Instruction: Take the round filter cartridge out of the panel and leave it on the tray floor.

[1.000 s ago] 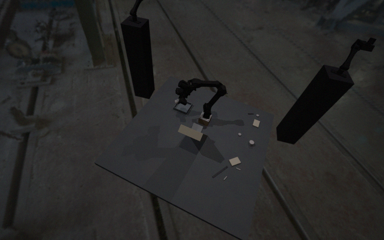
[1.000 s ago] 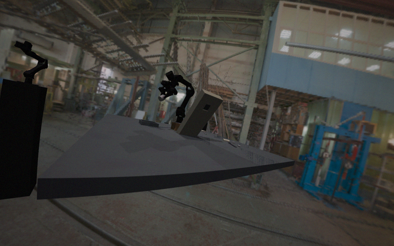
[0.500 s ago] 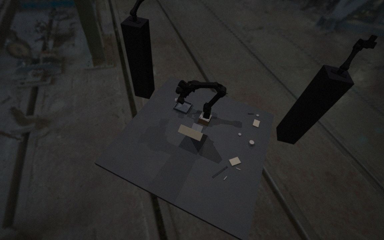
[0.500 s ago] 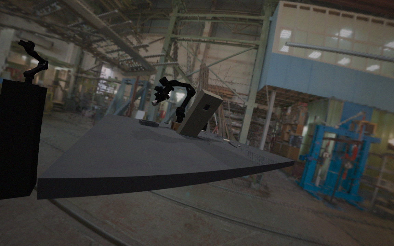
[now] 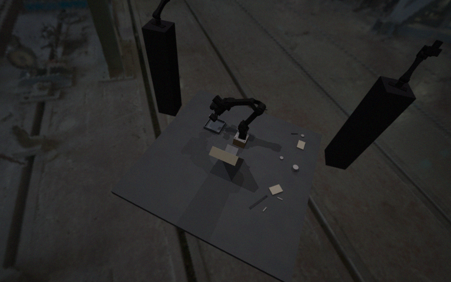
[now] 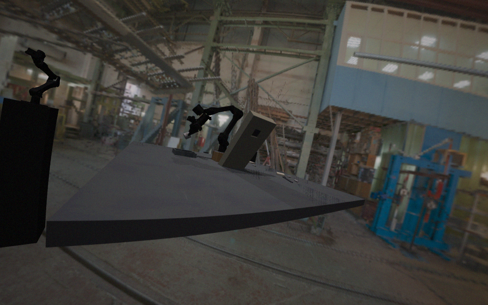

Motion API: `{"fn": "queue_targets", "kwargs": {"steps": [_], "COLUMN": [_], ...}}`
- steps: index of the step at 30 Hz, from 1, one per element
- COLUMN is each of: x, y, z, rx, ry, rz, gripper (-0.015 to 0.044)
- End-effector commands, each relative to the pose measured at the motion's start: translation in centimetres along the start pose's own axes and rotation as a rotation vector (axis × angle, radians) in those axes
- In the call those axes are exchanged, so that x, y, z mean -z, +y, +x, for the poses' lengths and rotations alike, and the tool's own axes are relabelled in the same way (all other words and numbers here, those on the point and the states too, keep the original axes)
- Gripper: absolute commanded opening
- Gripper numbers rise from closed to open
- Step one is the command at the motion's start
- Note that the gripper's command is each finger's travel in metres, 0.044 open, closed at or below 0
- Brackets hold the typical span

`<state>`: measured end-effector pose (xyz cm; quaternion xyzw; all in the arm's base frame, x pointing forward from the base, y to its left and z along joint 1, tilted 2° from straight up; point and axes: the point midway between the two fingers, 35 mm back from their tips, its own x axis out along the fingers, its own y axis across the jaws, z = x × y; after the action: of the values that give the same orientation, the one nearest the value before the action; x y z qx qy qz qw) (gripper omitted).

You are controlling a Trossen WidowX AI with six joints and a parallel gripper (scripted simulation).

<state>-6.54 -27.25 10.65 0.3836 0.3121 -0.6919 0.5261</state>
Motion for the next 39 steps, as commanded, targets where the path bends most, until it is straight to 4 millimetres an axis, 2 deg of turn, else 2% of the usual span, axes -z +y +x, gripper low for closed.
{"fn": "queue_targets", "kwargs": {"steps": [1,6,9,22,26,39], "x": [0.9,2.3,2.5,5.7,6.2,6.1], "y": [-1.6,-3.5,-3.6,-3.7,-3.6,-3.7], "z": [1.0,2.1,2.5,8.1,8.6,8.4], "rx": [0.033,0.073,0.074,0.074,0.074,0.078], "ry": [0.001,0.003,0.003,0.003,0.004,0.009], "rz": [0.049,0.113,0.115,0.115,0.115,0.121], "gripper": [0.0000,0.0000,0.0000,0.0000,0.0000,0.0341]}}
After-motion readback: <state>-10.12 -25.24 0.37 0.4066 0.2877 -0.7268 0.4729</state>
